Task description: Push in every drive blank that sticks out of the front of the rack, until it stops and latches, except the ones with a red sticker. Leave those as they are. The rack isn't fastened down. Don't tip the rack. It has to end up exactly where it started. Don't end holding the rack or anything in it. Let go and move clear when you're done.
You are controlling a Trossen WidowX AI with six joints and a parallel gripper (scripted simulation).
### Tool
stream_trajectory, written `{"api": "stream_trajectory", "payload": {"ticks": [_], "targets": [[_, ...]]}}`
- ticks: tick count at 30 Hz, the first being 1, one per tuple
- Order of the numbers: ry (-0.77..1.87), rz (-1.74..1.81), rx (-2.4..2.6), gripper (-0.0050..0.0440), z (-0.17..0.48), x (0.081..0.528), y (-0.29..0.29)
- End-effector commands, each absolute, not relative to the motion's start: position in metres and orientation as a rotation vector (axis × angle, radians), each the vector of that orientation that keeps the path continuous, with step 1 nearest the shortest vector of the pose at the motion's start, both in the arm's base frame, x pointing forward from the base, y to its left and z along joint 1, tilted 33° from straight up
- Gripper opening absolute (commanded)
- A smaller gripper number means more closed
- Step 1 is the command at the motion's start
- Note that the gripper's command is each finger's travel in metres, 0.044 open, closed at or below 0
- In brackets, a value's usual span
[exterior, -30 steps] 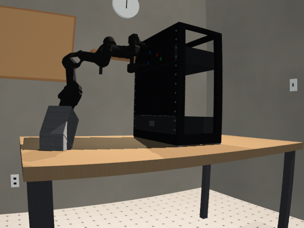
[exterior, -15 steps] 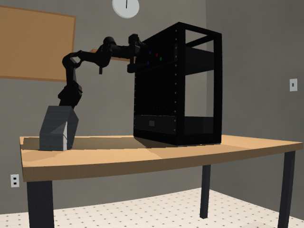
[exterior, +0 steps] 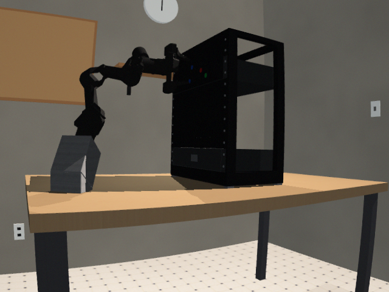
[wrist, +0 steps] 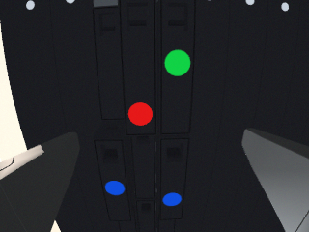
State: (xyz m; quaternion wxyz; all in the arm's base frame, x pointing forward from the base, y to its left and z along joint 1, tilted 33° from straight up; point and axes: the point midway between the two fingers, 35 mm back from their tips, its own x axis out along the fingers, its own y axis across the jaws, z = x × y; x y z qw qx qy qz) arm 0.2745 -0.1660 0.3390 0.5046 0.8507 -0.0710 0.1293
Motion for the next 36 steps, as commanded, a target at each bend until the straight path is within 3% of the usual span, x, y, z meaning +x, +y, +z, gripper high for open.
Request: {"api": "stream_trajectory", "payload": {"ticks": [1, 16, 17, 36], "targets": [[-0.17, 0.32, 2.049, 0.044, 0.3423, 0.2739, -0.1653], [-0.17, 0.32, 2.049, 0.044, 0.3423, 0.2739, -0.1653], [-0.17, 0.32, 2.049, 0.0, 0.3423, 0.2739, -0.1653], [-0.17, 0.32, 2.049, 0.0, 0.3423, 0.2739, -0.1653]]}}
